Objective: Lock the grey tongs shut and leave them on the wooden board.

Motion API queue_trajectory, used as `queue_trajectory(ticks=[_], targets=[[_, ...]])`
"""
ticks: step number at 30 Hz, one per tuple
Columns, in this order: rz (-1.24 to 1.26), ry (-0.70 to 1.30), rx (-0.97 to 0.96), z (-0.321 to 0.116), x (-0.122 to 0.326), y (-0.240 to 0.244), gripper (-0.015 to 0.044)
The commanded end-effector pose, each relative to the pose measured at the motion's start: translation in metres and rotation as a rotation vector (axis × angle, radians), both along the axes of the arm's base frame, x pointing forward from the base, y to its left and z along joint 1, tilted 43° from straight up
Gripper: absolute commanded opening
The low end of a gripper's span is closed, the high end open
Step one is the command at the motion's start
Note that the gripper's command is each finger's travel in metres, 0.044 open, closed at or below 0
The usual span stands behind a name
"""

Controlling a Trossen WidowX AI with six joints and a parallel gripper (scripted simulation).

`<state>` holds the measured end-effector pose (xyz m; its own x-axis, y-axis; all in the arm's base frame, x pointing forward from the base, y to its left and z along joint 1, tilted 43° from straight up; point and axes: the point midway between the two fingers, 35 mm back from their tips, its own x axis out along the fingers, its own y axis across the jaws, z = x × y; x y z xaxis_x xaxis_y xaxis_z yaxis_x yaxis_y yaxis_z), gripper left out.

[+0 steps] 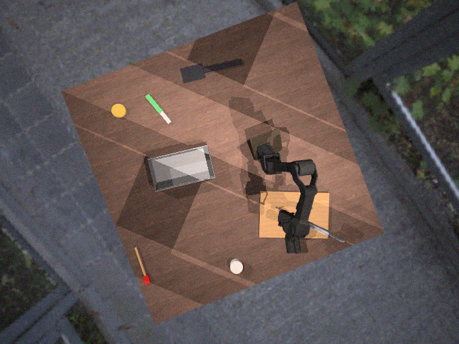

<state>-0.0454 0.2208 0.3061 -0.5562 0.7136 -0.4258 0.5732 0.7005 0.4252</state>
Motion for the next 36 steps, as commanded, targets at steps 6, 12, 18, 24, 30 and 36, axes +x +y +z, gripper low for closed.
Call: queue_trajectory(ticks=[6,12,18,24,30,36], targets=[[-0.063,-0.085,-0.086,0.005,-0.005,-0.001,-0.015],[-0.111,-0.149,-0.14,0.007,-0.007,-0.003,-0.015],[-0.162,-0.218,-0.178,0.01,-0.007,-0.007,-0.015],[-0.216,-0.288,-0.202,0.015,-0.005,-0.011,-0.015],[-0.271,-0.36,-0.206,0.023,-0.002,-0.015,-0.015],[-0.329,-0.428,-0.197,0.032,0.001,-0.019,-0.015]])
